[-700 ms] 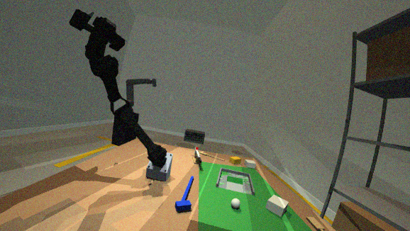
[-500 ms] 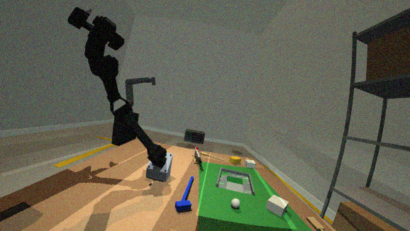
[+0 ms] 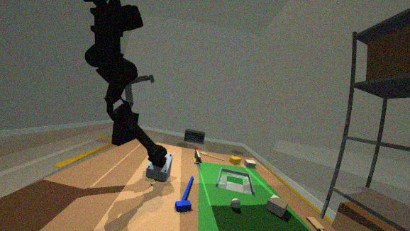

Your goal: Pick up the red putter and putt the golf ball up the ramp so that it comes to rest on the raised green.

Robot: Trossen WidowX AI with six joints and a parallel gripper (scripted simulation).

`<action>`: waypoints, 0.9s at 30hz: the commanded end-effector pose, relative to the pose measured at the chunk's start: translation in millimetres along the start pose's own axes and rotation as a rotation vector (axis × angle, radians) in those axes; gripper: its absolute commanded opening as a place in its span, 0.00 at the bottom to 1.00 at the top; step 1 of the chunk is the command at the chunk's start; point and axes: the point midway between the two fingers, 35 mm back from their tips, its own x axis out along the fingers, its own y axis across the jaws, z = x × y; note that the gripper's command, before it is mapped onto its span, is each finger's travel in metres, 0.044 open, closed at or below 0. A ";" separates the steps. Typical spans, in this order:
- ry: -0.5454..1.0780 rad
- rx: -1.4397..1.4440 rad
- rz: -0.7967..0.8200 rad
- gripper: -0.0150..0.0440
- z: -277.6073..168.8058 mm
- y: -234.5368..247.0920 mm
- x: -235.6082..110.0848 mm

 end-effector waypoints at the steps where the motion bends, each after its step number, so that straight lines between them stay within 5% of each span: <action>1: -0.019 0.129 0.068 1.00 23.5 24.0 -10.0; 9: -0.119 0.511 0.315 1.00 124.2 88.6 -47.4; 19: -0.188 0.803 0.513 1.00 218.2 108.3 -86.0; 27: -0.325 1.132 0.771 1.00 333.9 99.9 -140.0</action>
